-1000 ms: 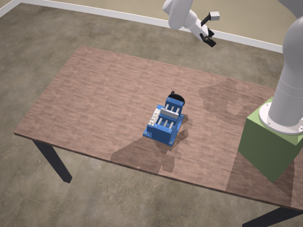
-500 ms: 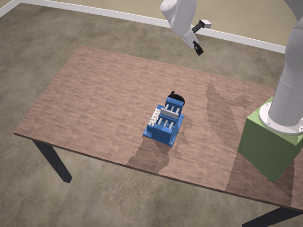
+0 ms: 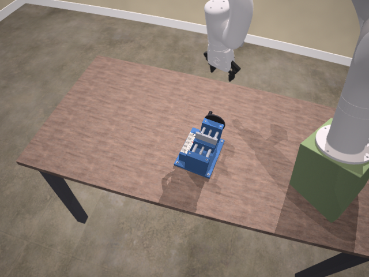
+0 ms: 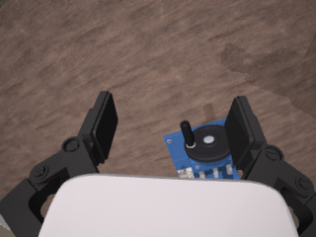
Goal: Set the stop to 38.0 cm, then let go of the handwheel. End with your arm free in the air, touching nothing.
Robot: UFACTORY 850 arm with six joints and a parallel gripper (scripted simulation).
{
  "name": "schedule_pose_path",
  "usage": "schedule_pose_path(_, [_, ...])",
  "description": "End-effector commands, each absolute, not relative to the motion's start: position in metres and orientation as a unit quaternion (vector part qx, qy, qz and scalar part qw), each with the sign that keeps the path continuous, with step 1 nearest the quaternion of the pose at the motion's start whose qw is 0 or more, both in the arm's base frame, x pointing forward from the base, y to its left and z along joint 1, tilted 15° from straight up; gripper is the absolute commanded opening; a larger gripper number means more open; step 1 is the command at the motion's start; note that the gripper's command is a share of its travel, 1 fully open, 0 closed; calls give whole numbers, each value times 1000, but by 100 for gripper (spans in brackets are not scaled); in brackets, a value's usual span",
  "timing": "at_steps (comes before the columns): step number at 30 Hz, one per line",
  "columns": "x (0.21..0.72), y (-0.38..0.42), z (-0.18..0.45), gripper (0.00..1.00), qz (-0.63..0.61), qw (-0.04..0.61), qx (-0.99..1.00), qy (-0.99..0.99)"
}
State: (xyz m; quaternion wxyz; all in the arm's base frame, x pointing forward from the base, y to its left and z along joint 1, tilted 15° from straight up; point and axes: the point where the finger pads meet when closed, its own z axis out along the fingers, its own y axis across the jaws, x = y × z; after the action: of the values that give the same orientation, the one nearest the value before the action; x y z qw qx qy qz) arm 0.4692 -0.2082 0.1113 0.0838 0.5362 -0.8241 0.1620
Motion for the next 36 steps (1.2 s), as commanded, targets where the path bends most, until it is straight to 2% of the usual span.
schedule_pose_path(1, [478,-153,108,100,149,18,616,-773])
schedule_pose_path(11, [473,-100,107,100,125,-30,679,-723])
schedule_pose_path(36, [473,-99,106,100,124,-31,680,-722])
